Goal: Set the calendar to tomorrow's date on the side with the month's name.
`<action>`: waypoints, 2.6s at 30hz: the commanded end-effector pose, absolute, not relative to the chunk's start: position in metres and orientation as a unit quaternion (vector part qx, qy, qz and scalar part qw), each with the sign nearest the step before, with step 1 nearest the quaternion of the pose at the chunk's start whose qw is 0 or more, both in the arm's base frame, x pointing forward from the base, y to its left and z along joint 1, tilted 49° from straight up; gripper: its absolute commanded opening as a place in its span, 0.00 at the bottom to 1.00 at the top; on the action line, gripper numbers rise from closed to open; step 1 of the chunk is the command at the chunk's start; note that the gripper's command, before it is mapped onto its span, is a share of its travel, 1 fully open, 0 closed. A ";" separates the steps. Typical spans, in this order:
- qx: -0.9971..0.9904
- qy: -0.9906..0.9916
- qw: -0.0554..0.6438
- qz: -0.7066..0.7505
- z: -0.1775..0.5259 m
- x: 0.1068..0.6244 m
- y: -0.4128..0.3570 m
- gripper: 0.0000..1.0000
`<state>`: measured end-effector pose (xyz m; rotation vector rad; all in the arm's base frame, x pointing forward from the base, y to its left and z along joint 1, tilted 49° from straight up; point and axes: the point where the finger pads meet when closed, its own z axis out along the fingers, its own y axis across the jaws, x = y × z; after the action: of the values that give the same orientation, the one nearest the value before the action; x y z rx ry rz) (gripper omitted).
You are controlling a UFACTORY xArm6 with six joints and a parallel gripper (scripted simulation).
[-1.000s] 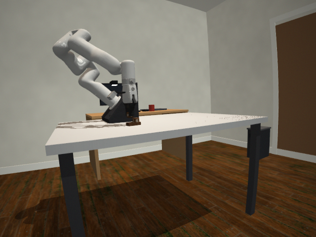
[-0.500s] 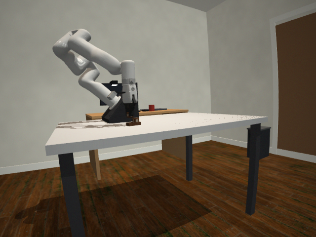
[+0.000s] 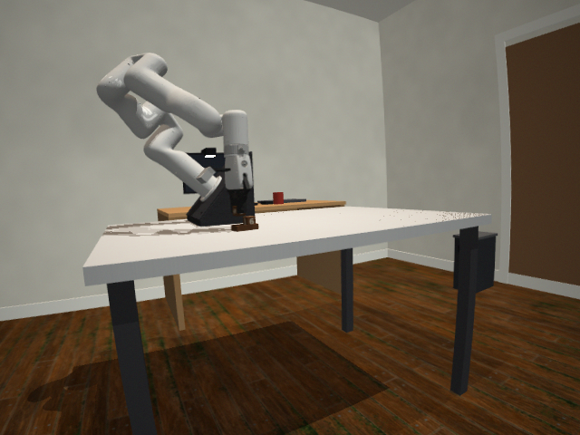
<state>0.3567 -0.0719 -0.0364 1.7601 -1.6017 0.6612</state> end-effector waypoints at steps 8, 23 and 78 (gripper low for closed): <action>0.673 -0.612 0.328 0.254 -0.036 0.359 -0.071 0.27; 0.673 -0.612 0.328 0.254 -0.036 0.359 -0.071 0.27; 0.673 -0.612 0.328 0.254 -0.052 0.358 -0.089 0.27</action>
<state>0.3563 -0.0899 -0.0524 1.7600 -1.6019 0.6612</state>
